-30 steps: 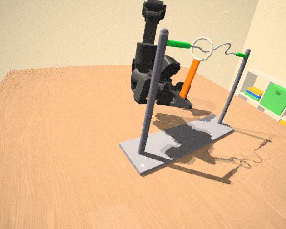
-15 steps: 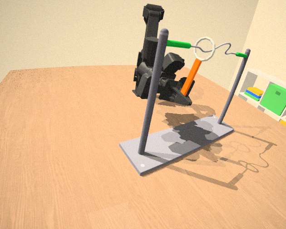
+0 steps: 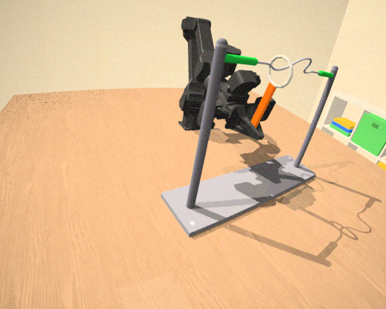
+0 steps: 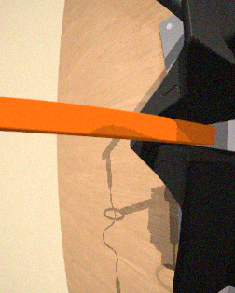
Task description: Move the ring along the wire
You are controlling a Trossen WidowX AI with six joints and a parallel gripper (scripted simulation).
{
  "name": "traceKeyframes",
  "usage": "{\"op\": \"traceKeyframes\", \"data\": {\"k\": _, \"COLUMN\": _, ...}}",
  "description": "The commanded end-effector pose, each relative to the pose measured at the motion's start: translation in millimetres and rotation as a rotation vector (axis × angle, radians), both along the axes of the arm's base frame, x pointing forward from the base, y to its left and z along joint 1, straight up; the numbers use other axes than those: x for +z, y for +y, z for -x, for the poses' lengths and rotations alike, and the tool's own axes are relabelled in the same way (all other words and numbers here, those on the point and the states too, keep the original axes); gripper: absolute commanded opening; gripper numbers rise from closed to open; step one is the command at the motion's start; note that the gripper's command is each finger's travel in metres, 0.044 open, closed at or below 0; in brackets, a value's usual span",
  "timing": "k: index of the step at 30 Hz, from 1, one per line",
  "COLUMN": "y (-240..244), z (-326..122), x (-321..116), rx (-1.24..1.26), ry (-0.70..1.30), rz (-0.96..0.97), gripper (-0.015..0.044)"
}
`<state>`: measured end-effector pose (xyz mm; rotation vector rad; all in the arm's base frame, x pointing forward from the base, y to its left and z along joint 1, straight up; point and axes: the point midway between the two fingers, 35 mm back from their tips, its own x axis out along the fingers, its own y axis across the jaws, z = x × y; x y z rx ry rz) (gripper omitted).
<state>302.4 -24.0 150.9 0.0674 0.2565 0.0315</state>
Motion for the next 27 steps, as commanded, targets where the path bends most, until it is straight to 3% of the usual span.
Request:
{"op": "traceKeyframes", "data": {"k": 1, "y": 12.7, "z": 3.9, "x": 5.1, "rx": -0.05, "ry": 0.044, "rz": -0.075, "gripper": -0.015}}
{"op": "traceKeyframes", "data": {"k": 27, "y": 95.1, "z": 27.0, "x": 63.3, "rx": -0.243, "ry": 0.418, "rz": -0.63, "gripper": -0.015}}
